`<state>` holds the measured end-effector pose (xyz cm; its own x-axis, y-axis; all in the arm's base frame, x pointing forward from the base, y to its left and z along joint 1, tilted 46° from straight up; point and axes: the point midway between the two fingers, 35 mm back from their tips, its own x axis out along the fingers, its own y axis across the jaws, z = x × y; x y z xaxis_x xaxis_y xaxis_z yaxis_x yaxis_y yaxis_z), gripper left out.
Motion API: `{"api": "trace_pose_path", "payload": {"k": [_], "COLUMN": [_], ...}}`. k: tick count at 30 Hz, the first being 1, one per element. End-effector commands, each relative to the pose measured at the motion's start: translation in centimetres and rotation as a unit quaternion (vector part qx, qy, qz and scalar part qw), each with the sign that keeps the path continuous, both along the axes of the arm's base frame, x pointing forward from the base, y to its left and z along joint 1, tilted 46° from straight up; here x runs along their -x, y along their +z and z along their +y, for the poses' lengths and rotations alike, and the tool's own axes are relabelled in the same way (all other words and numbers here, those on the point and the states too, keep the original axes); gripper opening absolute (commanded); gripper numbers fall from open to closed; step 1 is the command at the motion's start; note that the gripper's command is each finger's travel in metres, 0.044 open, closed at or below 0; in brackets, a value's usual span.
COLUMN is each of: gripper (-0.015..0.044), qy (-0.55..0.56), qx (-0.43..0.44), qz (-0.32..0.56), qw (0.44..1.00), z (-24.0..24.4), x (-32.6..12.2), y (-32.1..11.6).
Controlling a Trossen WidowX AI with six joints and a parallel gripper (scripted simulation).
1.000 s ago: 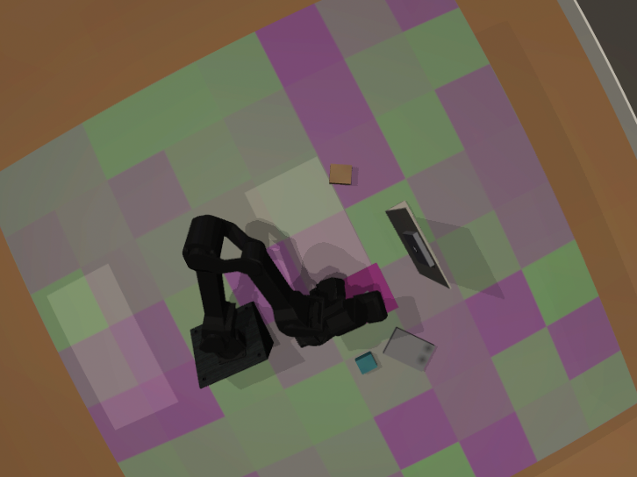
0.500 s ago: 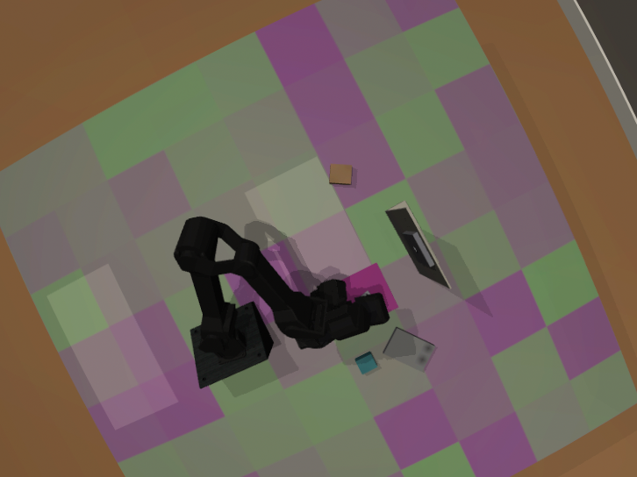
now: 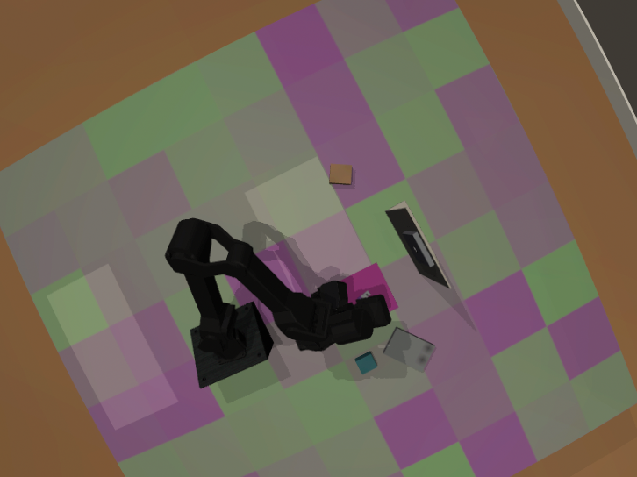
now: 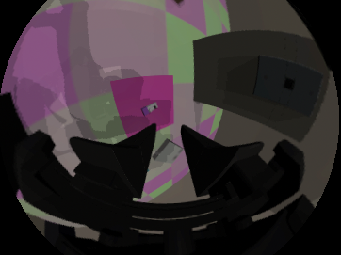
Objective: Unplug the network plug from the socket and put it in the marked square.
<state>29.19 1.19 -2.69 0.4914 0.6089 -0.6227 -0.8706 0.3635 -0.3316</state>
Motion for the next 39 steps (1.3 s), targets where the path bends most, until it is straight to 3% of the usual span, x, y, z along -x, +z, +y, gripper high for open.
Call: {"api": "trace_pose_path", "payload": {"k": [1,39], "gripper": [0.0156,0.0156], "qy": [0.002,-0.001], "qx": [-0.001,-0.002], "qz": [-0.004,-0.001], "qw": [1.0,1.0], "z": [-0.3,-3.5], "x": [-0.1,0.0], "y": [0.5,3.7]}}
